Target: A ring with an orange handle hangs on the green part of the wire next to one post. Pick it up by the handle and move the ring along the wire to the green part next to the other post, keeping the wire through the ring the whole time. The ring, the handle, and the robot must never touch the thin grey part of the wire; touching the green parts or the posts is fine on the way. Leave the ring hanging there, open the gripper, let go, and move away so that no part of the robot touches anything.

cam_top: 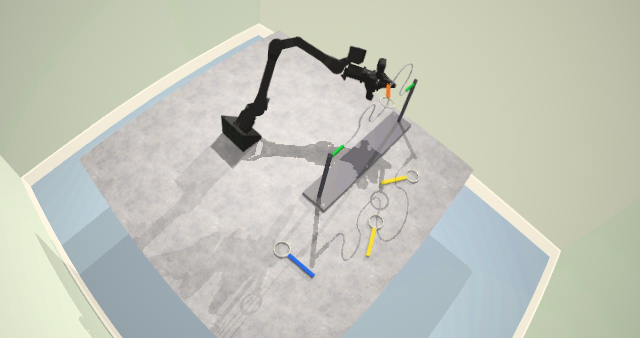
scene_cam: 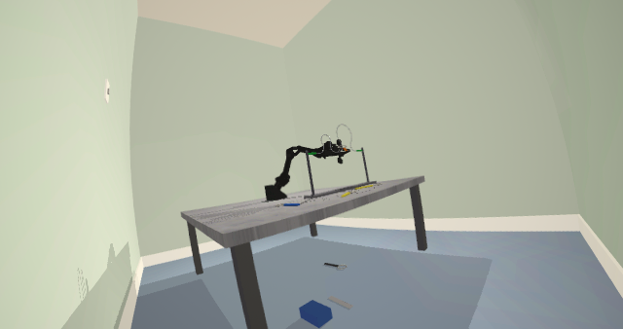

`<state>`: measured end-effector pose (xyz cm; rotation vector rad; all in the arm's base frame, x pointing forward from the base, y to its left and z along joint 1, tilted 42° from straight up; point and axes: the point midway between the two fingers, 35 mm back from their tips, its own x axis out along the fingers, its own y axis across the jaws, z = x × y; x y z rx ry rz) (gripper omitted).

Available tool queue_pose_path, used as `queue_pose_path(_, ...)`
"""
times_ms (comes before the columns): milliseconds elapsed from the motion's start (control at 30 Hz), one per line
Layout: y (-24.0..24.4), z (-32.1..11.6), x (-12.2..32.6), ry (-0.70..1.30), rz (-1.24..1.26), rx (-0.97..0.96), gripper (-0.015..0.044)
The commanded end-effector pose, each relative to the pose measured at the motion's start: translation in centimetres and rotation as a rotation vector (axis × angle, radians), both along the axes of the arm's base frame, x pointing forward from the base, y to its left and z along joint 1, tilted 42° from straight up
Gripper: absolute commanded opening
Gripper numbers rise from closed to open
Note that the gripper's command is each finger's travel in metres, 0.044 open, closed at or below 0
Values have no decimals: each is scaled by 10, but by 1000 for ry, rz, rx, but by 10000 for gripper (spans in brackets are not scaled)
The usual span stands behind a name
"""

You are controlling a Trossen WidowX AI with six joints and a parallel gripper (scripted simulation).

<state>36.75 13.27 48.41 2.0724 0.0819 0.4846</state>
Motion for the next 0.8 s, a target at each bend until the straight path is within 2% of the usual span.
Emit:
queue_pose_path(0,9,-16,3,24,1,-103,-150)
queue_pose_path(767,24,-93,9,126,-18,-616,-150)
